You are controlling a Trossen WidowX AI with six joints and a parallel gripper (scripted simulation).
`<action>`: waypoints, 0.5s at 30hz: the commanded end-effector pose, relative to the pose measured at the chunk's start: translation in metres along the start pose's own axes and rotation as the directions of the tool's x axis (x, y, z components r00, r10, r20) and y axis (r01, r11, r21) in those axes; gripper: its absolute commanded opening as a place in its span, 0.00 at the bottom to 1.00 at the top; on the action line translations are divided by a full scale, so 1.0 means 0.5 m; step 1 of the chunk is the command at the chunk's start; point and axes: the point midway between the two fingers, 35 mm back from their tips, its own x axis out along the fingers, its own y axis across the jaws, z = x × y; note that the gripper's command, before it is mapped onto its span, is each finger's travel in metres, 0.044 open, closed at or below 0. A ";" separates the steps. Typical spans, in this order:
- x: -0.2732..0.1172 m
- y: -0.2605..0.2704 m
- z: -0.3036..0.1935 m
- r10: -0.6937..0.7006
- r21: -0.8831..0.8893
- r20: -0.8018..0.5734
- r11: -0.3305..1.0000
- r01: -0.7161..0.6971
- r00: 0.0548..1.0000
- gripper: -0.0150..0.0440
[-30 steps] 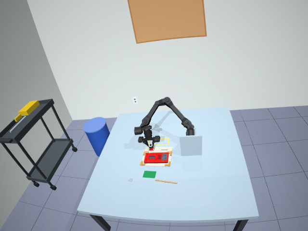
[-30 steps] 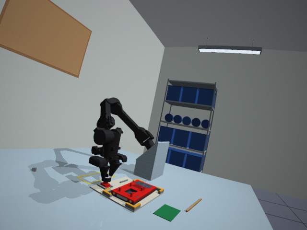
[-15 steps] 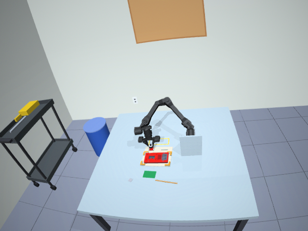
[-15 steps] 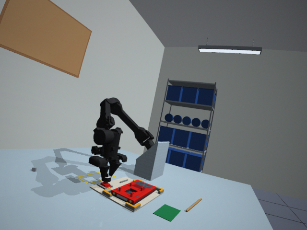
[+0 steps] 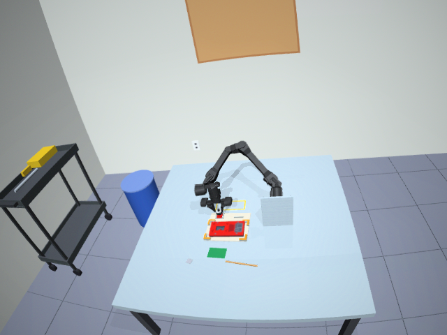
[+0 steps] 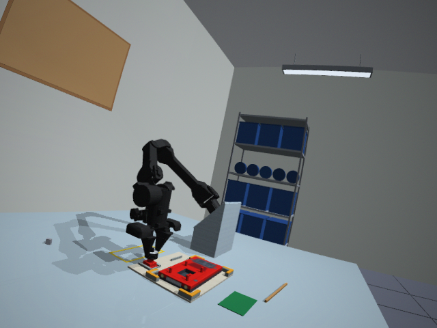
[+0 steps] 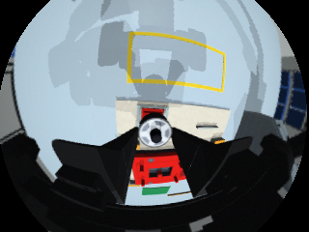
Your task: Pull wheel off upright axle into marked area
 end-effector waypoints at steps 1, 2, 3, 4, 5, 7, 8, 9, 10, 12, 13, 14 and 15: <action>-0.021 0.000 -0.005 0.012 -0.015 0.000 1.000 -0.012 1.000 0.25; -0.022 0.000 -0.005 0.012 -0.015 0.000 1.000 -0.012 1.000 0.25; -0.022 0.000 -0.005 0.012 -0.015 0.000 1.000 -0.012 1.000 0.25; -0.023 0.000 -0.005 0.012 -0.015 0.000 1.000 -0.012 1.000 0.25; -0.024 0.000 -0.005 0.012 -0.015 0.000 1.000 -0.012 1.000 0.25; -0.025 0.000 -0.005 0.012 -0.016 0.000 1.000 -0.012 1.000 0.25; -0.026 0.000 -0.005 0.012 -0.016 0.000 1.000 -0.012 1.000 0.25; -0.026 0.000 -0.005 0.012 -0.016 0.000 1.000 -0.012 1.000 0.25; -0.027 0.000 -0.005 0.013 -0.016 0.000 1.000 -0.013 1.000 0.25; -0.028 0.000 -0.005 0.013 -0.016 0.000 1.000 -0.013 1.000 0.25; -0.029 0.000 -0.005 0.013 -0.016 0.000 1.000 -0.013 1.000 0.25; -0.030 -0.001 -0.005 0.013 -0.016 0.000 1.000 -0.013 1.000 0.25; -0.030 -0.001 -0.005 0.013 -0.016 0.000 1.000 -0.013 1.000 0.25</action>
